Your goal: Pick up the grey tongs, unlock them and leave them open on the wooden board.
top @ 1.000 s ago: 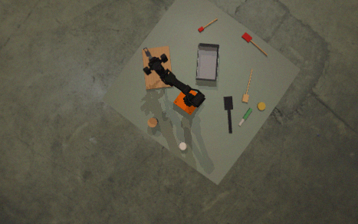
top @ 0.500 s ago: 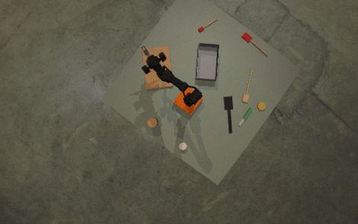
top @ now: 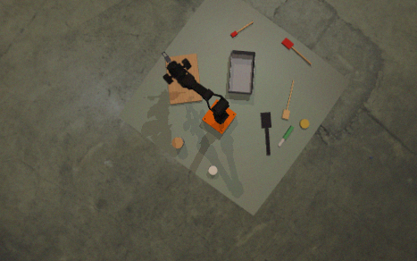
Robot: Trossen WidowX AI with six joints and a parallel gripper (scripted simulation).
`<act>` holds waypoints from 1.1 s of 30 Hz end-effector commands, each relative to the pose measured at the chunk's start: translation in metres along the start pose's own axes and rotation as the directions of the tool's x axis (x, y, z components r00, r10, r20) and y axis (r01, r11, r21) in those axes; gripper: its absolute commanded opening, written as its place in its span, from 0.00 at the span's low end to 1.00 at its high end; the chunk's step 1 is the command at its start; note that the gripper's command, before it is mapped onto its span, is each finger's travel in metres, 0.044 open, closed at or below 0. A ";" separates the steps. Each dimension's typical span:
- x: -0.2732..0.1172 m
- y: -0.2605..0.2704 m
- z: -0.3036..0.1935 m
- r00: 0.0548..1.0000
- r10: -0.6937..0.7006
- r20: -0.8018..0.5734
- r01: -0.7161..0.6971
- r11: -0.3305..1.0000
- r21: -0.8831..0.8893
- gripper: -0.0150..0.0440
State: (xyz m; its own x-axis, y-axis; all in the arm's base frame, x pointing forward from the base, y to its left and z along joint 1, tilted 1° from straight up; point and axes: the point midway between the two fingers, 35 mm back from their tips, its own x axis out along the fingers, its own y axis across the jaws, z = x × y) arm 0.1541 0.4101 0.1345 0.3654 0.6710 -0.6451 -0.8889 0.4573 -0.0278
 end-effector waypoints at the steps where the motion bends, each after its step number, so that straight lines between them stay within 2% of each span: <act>1: 0.006 0.001 0.001 0.999 0.005 -0.049 -0.005 1.000 0.004 0.00; 17: 0.028 0.001 -0.012 0.958 0.011 -0.285 -0.011 1.000 0.003 0.00; 33: 0.040 0.000 -0.029 0.862 0.018 -0.507 -0.013 1.000 0.012 0.00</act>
State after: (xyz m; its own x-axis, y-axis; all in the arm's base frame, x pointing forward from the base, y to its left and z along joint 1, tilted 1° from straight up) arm 0.1604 0.4197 0.0879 0.1789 0.3193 -0.9306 -0.8929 0.4500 -0.0172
